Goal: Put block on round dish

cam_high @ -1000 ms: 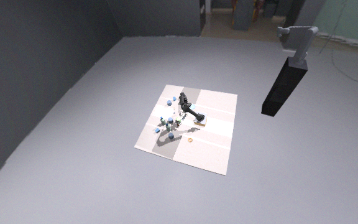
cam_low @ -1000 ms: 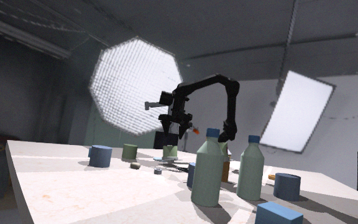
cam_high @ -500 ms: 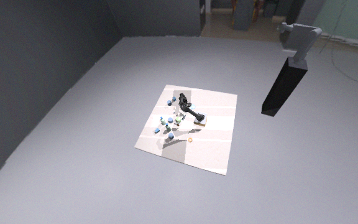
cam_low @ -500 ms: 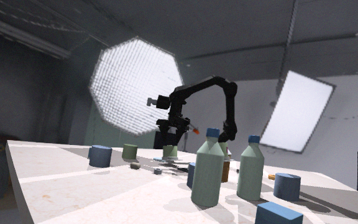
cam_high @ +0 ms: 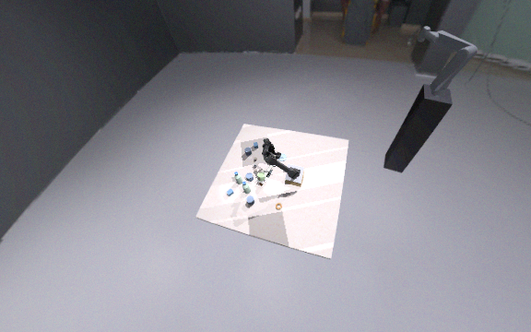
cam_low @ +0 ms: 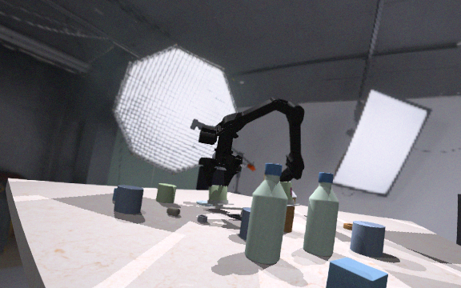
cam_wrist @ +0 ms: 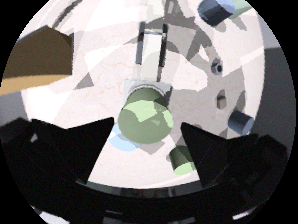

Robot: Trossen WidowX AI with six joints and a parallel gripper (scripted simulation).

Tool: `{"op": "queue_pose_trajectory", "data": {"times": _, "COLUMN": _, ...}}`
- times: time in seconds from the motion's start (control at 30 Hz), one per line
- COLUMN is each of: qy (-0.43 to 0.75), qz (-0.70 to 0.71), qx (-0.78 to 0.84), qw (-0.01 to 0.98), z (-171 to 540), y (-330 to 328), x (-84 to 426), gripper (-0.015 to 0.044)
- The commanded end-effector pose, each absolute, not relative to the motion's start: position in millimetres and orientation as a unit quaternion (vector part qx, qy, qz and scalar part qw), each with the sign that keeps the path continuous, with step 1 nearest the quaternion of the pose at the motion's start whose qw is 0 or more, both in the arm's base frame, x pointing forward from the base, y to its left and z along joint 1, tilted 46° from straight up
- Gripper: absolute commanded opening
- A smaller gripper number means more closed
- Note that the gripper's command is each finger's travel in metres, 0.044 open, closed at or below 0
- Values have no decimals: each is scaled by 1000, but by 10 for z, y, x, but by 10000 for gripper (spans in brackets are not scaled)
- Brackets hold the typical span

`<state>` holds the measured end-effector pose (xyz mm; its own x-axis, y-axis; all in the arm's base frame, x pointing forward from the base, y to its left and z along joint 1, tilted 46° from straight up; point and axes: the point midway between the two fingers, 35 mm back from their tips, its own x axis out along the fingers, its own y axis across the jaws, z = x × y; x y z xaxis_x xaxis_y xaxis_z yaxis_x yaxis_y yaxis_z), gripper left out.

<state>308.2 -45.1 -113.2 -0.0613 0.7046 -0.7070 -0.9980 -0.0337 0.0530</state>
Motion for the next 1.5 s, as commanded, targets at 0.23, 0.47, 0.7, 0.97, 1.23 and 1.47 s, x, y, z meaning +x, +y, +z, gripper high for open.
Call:
{"op": "queue_pose_trajectory", "data": {"times": 0.23, "qy": 285, "qz": 672, "qx": -252, "qw": 635, "z": -1259, "y": -307, "x": 3044, "gripper": 440}}
{"op": "queue_pose_trajectory", "data": {"times": 0.47, "qy": 285, "qz": 673, "qx": -252, "qw": 635, "z": -1335, "y": -225, "x": 3032, "gripper": 440}}
{"op": "queue_pose_trajectory", "data": {"times": 0.7, "qy": 284, "qz": 673, "qx": -251, "qw": 635, "z": -1406, "y": -145, "x": 3015, "gripper": 440}}
{"op": "queue_pose_trajectory", "data": {"times": 0.97, "qy": 284, "qz": 673, "qx": -251, "qw": 635, "z": -1412, "y": -138, "x": 3014, "gripper": 361}}
{"op": "queue_pose_trajectory", "data": {"times": 1.23, "qy": 284, "qz": 673, "qx": -251, "qw": 635, "z": -1412, "y": -138, "x": 3014, "gripper": 288}}
{"op": "queue_pose_trajectory", "data": {"times": 1.47, "qy": 285, "qz": 673, "qx": -252, "qw": 635, "z": -1381, "y": -178, "x": 3028, "gripper": 104}}
